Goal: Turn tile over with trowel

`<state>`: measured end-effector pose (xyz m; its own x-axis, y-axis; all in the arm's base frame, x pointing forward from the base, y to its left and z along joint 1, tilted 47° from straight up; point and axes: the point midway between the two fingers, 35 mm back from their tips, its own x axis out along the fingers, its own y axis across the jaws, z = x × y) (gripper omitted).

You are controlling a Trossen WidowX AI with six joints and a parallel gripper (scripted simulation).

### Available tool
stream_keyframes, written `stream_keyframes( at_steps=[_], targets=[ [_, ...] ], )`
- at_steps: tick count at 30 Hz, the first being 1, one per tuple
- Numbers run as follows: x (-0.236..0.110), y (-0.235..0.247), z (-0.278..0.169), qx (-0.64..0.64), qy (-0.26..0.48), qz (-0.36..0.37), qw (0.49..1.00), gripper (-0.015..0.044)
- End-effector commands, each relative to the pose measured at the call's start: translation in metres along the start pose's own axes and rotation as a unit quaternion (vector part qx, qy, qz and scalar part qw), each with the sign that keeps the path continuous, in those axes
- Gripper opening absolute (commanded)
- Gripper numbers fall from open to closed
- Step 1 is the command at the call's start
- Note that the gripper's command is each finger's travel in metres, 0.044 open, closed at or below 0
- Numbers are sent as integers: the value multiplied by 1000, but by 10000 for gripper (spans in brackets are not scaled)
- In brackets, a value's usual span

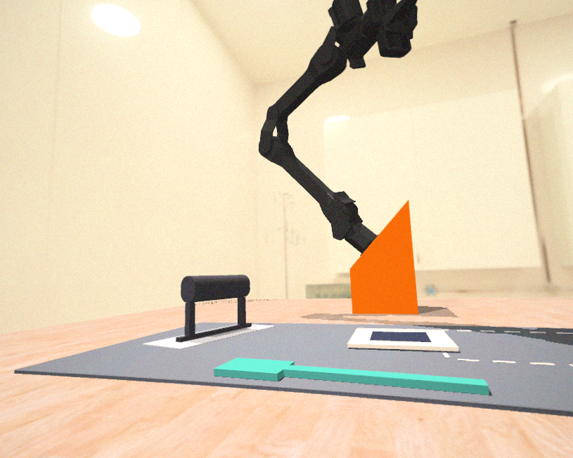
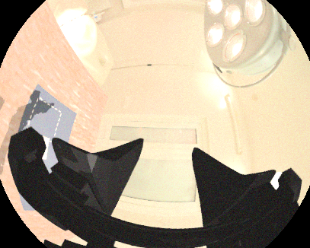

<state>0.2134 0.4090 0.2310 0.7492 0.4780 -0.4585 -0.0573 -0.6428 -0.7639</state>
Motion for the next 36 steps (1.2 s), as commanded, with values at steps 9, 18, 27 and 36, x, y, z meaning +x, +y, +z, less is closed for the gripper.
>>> stream_keyframes(
  at_steps=[9,18,27,36],
  targets=[
    [45,66,-103,-99,85,145,981,270],
    [57,124,-176,-156,112,263,946,270],
    [48,188,-242,-207,105,386,893,270],
    [22,251,-299,-242,67,499,829,270]
  ],
)
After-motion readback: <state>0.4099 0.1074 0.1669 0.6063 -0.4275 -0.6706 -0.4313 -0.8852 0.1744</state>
